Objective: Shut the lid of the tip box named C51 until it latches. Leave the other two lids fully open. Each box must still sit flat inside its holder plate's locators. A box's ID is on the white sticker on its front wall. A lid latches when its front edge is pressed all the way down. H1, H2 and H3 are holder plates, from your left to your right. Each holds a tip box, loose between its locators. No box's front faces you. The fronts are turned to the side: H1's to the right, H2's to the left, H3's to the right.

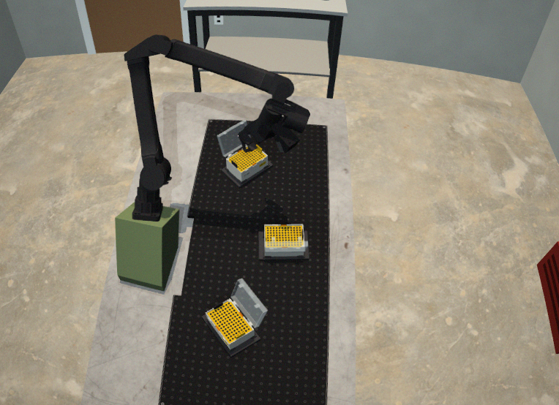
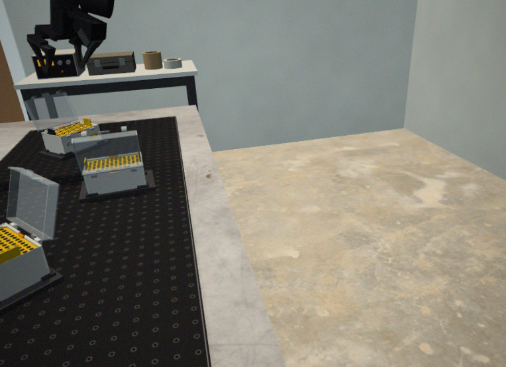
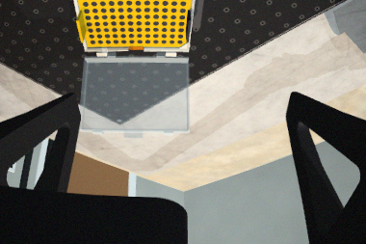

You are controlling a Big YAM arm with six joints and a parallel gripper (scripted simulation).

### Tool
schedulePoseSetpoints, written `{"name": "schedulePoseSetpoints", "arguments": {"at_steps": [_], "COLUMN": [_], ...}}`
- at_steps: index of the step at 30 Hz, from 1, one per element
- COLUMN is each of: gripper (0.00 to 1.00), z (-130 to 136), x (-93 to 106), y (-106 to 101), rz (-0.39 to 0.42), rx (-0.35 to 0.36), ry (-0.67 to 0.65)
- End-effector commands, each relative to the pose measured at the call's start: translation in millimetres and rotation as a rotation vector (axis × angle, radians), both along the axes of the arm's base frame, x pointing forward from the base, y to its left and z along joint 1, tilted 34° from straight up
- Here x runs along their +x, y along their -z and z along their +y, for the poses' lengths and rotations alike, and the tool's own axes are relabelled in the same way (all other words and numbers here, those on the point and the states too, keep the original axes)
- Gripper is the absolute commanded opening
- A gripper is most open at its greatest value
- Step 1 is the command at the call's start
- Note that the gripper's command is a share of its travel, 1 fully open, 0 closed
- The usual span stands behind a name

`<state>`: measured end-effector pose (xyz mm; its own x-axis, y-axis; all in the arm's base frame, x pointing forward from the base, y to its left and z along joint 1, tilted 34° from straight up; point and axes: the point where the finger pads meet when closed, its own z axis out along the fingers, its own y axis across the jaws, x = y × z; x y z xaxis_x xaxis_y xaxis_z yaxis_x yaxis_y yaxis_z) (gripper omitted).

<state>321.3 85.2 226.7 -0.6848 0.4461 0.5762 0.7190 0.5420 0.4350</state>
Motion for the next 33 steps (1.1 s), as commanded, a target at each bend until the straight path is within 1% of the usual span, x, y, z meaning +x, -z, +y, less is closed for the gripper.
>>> {"name": "schedulePoseSetpoints", "arguments": {"at_steps": [1,3,18,20,24,26,33], "gripper": [1.0,1.0,1.0,1.0,1.0,1.0,1.0], "z": [-19.5,-19.5,-71.7,-71.7,-85.6,-93.5,-118.0], "x": [25.3,25.3,71.4,71.4,83.7,94.8,116.9], "y": [-4.8,-4.8,27.2,27.2,35.5,41.5,55.7], "rz": [-0.099,-0.099,-0.319,-0.319,-0.378,-0.427,-0.53], "rx": [0.001,0.001,-0.089,-0.089,-0.113,-0.137,-0.183], "ry": [-0.1,-0.1,-0.538,-0.538,-0.655,-0.713,-0.918]}}
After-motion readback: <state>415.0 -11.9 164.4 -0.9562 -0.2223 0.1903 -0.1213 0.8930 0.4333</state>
